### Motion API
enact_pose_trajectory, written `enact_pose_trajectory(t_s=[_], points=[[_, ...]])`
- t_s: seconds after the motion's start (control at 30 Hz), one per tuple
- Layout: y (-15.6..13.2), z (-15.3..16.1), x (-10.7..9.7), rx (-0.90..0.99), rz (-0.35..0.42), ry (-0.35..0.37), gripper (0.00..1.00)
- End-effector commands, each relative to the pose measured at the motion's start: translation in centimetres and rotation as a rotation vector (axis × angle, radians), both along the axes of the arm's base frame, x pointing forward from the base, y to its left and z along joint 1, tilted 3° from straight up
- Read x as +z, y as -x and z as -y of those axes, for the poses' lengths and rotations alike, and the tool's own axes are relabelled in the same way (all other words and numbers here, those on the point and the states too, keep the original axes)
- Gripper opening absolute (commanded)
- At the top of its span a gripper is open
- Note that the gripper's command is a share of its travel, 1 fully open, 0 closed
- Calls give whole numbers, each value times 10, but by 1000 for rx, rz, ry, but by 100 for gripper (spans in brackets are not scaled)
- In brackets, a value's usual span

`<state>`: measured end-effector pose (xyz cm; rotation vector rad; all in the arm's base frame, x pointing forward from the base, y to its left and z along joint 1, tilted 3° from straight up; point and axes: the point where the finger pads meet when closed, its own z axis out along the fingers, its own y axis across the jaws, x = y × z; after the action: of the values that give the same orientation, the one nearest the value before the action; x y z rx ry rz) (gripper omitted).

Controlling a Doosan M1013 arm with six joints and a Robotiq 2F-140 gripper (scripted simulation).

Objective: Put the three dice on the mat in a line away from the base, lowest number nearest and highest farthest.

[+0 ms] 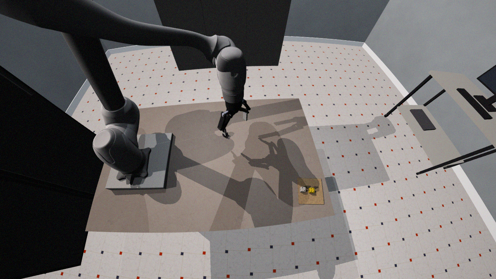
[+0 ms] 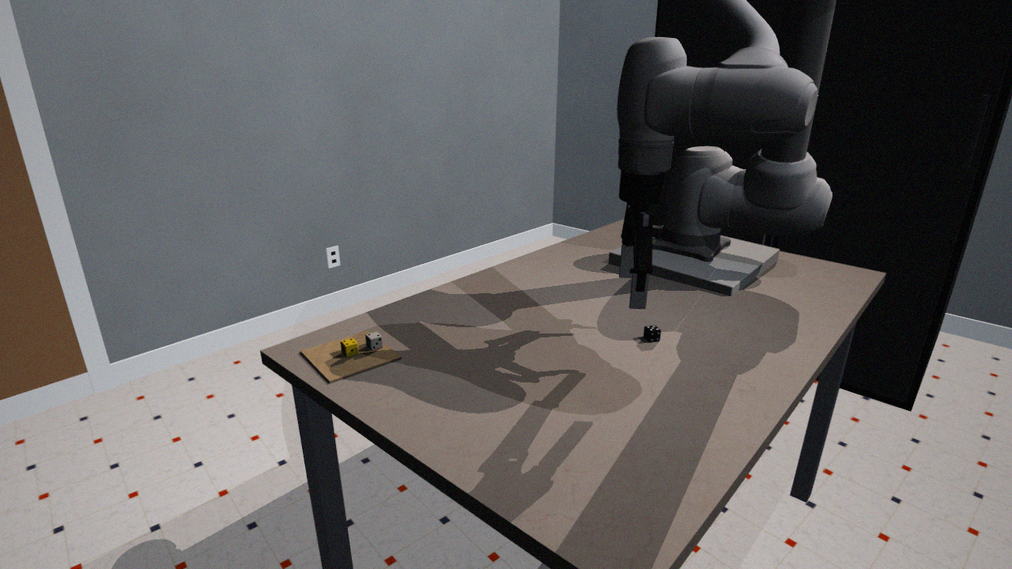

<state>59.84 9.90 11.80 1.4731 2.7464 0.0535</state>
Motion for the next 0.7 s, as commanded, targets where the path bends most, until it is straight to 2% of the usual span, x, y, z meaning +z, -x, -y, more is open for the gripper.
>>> enact_pose_trajectory(t_s=[0.0, 0.1, 0.37, 0.4, 0.67], points=[[32, -14, -4, 161, 9, -3, 100], [48, -20, -8, 242, 11, 0, 100], [63, -25, -11, 311, 13, 3, 100], [63, -25, -11, 311, 13, 3, 32], [63, -25, -11, 311, 13, 3, 32]])
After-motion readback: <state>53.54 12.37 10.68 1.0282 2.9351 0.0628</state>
